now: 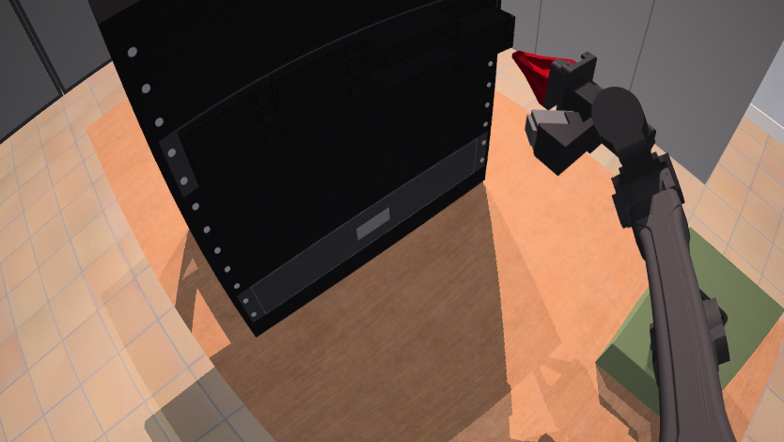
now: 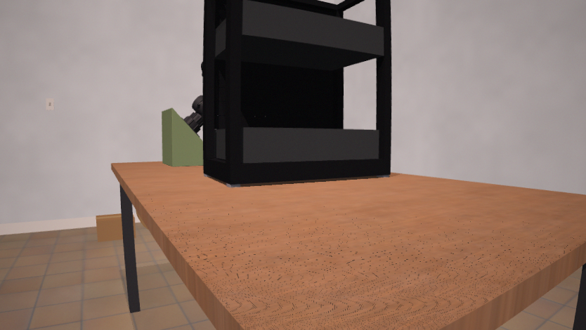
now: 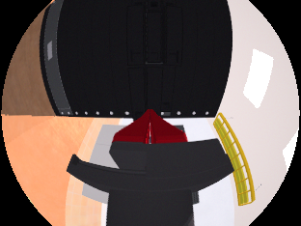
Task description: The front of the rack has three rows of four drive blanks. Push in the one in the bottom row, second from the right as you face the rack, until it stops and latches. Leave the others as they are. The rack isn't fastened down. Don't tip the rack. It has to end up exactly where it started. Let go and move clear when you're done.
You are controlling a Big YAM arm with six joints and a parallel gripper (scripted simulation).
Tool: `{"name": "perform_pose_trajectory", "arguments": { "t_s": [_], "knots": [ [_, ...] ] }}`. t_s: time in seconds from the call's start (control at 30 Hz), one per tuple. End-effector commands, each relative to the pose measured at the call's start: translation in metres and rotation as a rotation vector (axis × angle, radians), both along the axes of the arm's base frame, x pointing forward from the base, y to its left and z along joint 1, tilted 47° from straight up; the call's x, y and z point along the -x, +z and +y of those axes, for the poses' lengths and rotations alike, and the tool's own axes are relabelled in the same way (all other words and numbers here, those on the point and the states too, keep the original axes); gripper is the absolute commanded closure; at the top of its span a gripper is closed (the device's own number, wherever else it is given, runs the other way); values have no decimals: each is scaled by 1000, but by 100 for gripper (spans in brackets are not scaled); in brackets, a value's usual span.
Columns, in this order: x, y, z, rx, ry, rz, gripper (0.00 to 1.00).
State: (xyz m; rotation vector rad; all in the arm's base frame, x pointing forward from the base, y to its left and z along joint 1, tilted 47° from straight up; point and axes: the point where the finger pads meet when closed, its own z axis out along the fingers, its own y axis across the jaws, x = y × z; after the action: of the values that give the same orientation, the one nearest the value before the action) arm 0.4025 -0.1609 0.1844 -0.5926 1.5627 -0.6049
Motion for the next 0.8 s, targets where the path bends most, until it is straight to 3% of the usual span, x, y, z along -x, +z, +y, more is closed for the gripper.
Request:
{"name": "perform_pose_trajectory", "arguments": {
  "t_s": [0.0,0.47,0.77],
  "knots": [
    [-9,9,-1,4,7,-18,100],
    [-1,3,8,-10,9,2,100],
    [7,27,41,-12,8,2,100]
  ]
}}
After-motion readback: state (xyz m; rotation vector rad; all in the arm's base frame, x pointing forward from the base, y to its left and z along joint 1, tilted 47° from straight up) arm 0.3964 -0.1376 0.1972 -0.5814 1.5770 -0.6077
